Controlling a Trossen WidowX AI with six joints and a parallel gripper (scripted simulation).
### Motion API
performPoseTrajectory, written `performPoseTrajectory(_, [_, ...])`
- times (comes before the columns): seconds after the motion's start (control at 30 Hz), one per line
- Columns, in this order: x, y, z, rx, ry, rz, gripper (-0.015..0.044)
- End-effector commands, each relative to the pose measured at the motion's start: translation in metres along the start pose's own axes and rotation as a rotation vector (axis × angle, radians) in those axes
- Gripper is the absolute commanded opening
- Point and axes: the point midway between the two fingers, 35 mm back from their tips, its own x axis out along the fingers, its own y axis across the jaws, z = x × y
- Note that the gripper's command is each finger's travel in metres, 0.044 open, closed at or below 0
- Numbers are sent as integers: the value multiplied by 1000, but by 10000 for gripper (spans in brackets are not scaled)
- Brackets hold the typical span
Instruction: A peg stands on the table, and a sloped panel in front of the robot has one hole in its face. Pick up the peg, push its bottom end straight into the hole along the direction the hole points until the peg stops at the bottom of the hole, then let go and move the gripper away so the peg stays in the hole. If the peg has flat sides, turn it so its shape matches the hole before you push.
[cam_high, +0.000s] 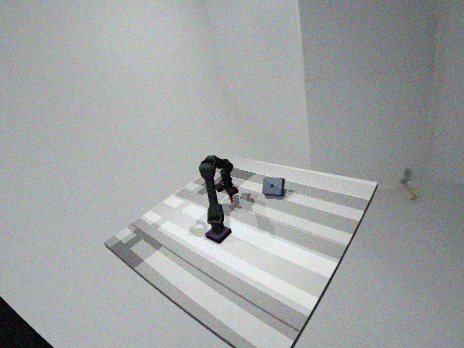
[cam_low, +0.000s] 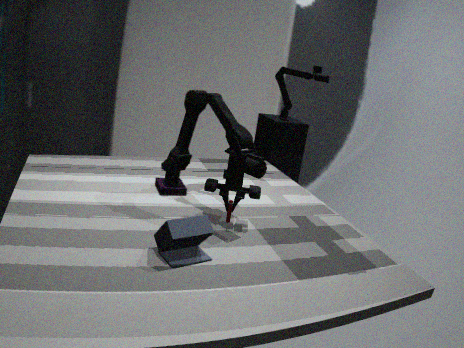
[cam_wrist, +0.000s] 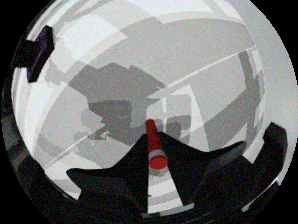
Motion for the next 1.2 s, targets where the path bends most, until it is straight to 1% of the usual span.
performPoseTrajectory(0.0, [-1, 0, 0, 0, 1, -1, 6])
performPoseTrajectory(0.23, [-10, -1, -1, -1, 1, -1, 0])
performPoseTrajectory(0.83, [-78, -2, 0, -5, 3, 4, 0])
performPoseTrajectory(1.17, [-79, 1, -4, 10, 3, -18, 0])
